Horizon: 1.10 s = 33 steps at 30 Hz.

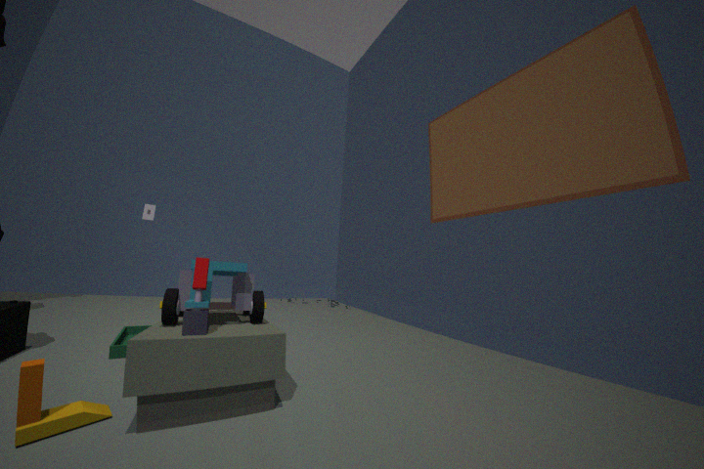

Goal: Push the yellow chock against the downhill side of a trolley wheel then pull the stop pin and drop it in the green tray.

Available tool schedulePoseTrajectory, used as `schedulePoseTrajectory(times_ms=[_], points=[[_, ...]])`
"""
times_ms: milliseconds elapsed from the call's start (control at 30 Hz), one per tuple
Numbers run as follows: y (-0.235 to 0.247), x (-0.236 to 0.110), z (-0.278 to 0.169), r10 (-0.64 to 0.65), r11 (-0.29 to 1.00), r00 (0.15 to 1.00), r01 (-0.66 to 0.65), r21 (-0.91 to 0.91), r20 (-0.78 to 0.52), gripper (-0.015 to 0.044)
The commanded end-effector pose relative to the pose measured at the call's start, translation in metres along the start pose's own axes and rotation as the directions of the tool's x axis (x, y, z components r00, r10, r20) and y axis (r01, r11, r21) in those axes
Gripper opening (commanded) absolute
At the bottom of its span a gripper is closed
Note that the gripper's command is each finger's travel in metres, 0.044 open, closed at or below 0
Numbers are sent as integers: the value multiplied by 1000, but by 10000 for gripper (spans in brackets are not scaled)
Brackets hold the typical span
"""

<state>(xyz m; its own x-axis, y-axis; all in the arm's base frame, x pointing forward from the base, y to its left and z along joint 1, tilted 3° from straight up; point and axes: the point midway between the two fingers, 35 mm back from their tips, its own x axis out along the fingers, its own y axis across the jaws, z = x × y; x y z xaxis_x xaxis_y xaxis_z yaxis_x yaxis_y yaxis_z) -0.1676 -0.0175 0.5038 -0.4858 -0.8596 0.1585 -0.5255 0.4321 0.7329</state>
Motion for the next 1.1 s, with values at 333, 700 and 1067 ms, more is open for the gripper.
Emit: schedulePoseTrajectory(times_ms=[333,700,1067], points=[[-55,21,-60,-143,815,983,50,-577,-116,190],[-132,35,-109,-327,218,932,-87,-972,-156,190],[-216,38,-138,-519,-408,844,-385,-828,-137,190]])
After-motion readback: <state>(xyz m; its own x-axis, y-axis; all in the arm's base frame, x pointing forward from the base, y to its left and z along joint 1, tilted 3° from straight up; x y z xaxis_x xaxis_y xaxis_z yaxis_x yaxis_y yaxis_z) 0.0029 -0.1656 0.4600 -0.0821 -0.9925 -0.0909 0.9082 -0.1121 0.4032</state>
